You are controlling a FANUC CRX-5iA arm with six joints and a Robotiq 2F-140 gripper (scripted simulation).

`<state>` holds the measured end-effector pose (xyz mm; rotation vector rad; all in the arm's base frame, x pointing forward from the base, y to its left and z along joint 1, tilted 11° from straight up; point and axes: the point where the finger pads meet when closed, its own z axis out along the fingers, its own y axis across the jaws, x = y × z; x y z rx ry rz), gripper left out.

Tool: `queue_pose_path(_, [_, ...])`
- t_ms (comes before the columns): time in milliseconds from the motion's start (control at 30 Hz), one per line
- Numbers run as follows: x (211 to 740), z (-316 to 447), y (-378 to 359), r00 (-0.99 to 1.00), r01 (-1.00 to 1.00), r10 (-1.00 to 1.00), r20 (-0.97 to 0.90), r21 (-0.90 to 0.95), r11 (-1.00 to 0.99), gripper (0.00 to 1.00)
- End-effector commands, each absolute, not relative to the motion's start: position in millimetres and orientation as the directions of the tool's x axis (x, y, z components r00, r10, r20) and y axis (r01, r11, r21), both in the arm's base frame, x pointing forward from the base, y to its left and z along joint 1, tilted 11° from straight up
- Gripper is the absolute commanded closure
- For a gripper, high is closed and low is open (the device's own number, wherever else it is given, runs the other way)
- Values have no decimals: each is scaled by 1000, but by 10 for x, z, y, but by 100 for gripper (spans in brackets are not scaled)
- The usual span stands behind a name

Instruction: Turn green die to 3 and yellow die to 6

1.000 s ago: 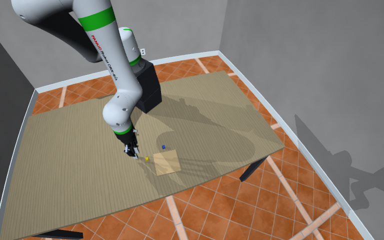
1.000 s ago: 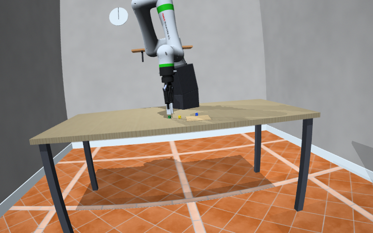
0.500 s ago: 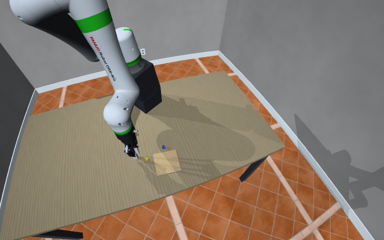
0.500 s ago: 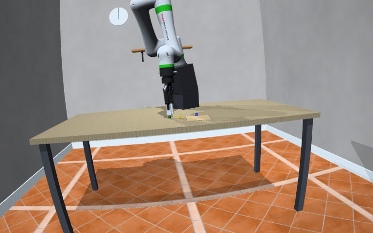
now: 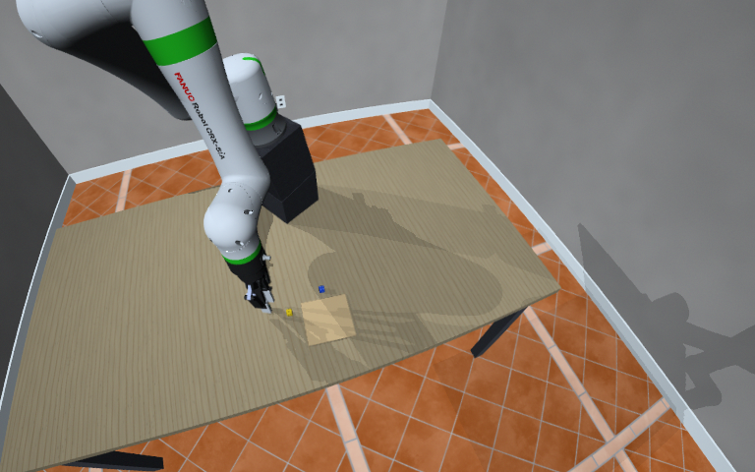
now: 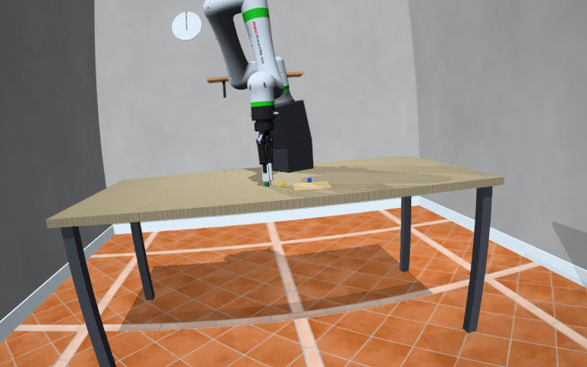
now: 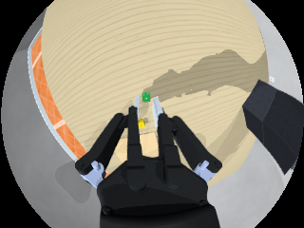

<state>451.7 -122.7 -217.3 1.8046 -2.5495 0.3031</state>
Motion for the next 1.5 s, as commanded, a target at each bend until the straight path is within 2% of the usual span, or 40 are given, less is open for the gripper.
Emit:
queue_pose_path(0, [4517,-2174,-1228,-339,-934,-934,114,-158,320,81])
queue_pose_path(1467, [4537,-2341,-1255,-339,-934,-934,114,-158,320,81])
